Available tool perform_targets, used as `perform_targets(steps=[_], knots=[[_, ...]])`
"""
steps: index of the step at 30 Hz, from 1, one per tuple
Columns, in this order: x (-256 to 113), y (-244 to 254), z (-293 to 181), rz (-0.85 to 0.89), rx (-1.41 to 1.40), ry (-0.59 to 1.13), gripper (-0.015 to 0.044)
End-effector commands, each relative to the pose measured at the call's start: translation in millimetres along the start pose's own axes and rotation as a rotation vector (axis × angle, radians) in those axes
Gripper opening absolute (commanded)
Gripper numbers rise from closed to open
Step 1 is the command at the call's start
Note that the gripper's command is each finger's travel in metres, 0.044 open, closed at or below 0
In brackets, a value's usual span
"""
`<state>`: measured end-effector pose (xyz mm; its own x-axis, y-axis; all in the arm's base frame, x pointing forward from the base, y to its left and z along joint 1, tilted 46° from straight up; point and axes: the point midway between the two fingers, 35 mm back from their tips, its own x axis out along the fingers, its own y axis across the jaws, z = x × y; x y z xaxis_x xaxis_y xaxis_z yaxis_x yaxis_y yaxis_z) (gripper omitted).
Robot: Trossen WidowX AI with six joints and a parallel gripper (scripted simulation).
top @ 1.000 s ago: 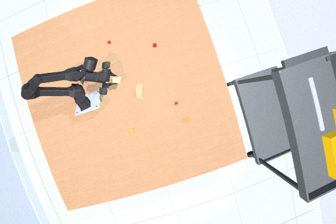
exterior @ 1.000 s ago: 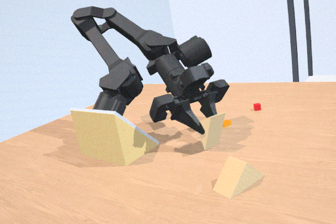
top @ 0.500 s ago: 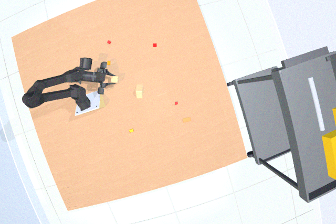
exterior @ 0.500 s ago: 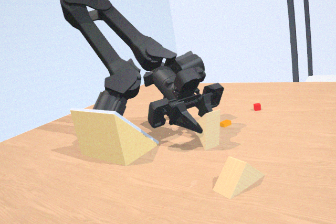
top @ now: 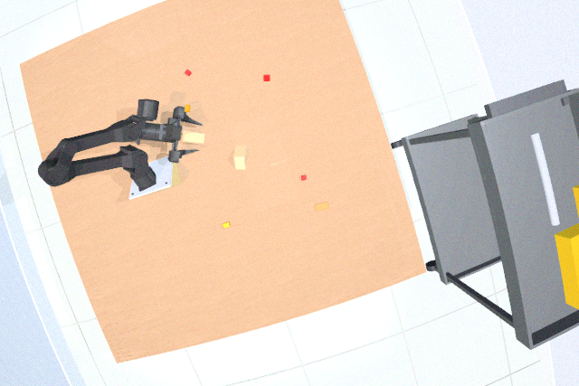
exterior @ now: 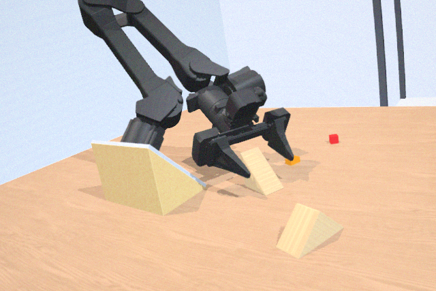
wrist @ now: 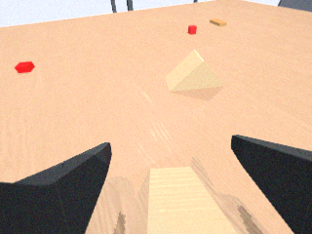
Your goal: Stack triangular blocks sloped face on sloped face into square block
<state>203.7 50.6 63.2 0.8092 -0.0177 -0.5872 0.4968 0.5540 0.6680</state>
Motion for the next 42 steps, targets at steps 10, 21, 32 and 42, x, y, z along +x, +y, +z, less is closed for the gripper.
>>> perform_targets(steps=[10,21,32,42], knots=[[-9,1,35,-0.035,0.001,0.023,0.0440],[-50,-1,86,-0.005,-0.005,-0.001,0.0440],[-45,17,100,-0.147,-0.374,0.164,0.0440],[-15,44,123,-0.214,-0.950,0.517,0.0440]])
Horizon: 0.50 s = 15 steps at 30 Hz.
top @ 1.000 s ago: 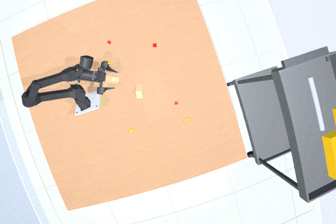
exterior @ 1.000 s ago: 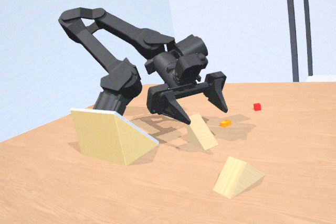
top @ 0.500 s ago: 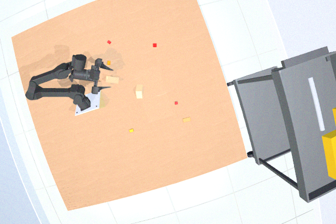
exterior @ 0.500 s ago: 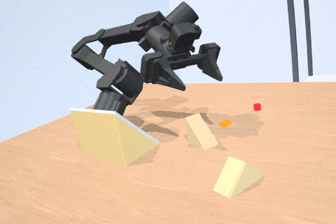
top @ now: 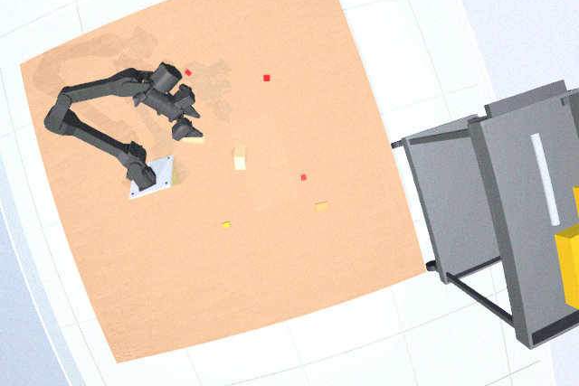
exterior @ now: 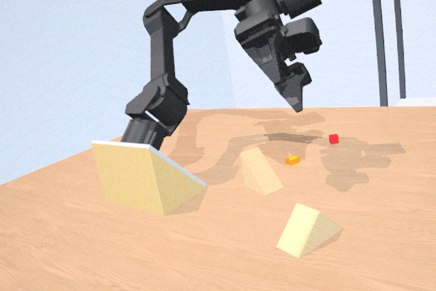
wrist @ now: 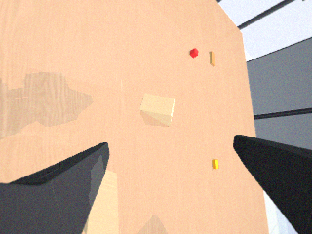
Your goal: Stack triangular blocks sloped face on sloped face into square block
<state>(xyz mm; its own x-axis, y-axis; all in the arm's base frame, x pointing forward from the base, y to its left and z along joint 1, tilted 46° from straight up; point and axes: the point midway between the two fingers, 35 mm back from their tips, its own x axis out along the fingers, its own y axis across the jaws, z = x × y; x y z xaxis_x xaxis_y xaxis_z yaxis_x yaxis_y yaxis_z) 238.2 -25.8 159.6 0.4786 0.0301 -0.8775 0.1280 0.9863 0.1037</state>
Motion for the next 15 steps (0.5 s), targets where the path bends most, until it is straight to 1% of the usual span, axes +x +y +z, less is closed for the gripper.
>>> perform_targets(steps=[1,8,15], knots=[[12,0,16,0.005,-0.216,0.124,0.0440],[45,0,43,0.092,-0.638,0.341,0.0440],[95,0,59,0.274,-1.047,0.534,0.0440]])
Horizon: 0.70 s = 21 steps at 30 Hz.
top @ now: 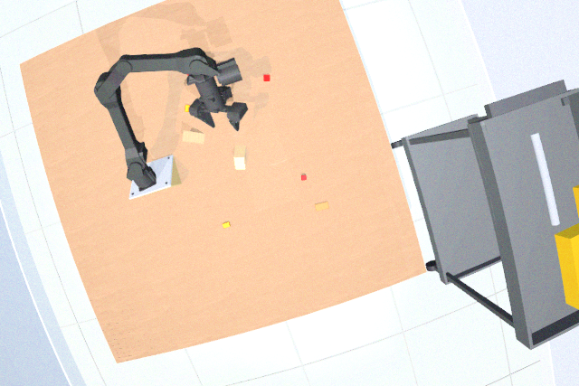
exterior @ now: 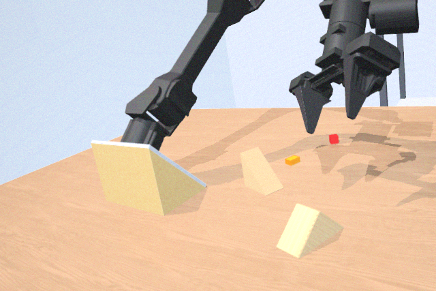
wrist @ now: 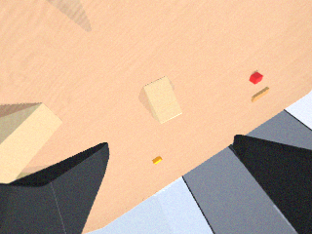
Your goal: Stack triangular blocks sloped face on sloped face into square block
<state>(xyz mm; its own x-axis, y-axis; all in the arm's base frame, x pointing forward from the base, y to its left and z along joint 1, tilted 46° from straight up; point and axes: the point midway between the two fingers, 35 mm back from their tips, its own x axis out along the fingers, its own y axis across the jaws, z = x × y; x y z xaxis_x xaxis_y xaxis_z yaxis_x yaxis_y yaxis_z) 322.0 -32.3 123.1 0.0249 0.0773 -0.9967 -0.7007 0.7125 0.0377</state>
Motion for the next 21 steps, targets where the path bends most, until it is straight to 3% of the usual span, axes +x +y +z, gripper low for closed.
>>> perform_targets(steps=[1,4,12,21], knots=[[26,-13,11,0.102,-0.226,0.079,0.0440],[42,-21,17,0.170,-0.368,0.112,0.0440],[48,-21,17,0.175,-0.378,0.114,0.0440],[119,-17,8,0.176,-0.378,0.114,0.0440]])
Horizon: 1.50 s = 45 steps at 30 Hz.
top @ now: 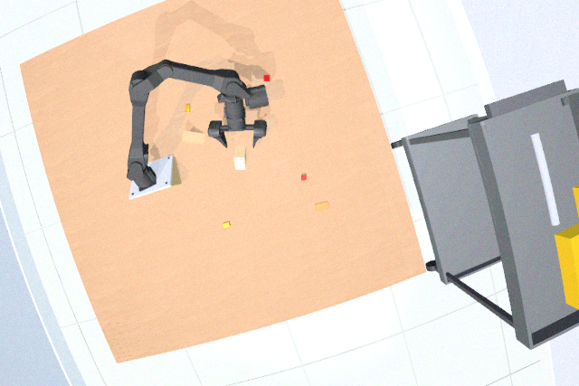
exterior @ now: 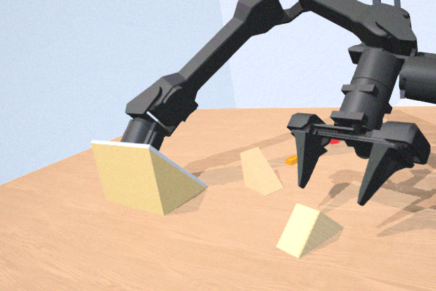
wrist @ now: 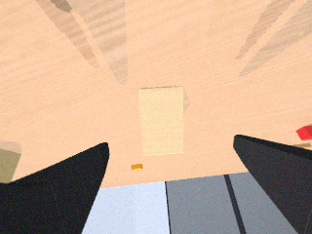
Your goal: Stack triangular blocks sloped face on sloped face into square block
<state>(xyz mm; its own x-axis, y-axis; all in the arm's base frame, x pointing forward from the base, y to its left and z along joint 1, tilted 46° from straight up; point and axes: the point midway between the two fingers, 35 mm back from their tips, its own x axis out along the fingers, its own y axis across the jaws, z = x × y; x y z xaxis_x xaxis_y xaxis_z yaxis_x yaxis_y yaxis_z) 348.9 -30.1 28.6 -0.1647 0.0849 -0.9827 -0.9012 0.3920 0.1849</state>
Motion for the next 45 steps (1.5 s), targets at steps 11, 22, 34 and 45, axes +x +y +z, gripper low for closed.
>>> perform_targets(steps=[11,22,34,45], knots=[[50,5,-3,0.016,-0.003,0.010,0.0440],[48,4,-3,0.016,-0.004,0.005,0.0151],[44,3,-7,0.016,-0.003,0.005,0.0000],[6,0,-44,0.015,-0.003,0.008,0.0000]])
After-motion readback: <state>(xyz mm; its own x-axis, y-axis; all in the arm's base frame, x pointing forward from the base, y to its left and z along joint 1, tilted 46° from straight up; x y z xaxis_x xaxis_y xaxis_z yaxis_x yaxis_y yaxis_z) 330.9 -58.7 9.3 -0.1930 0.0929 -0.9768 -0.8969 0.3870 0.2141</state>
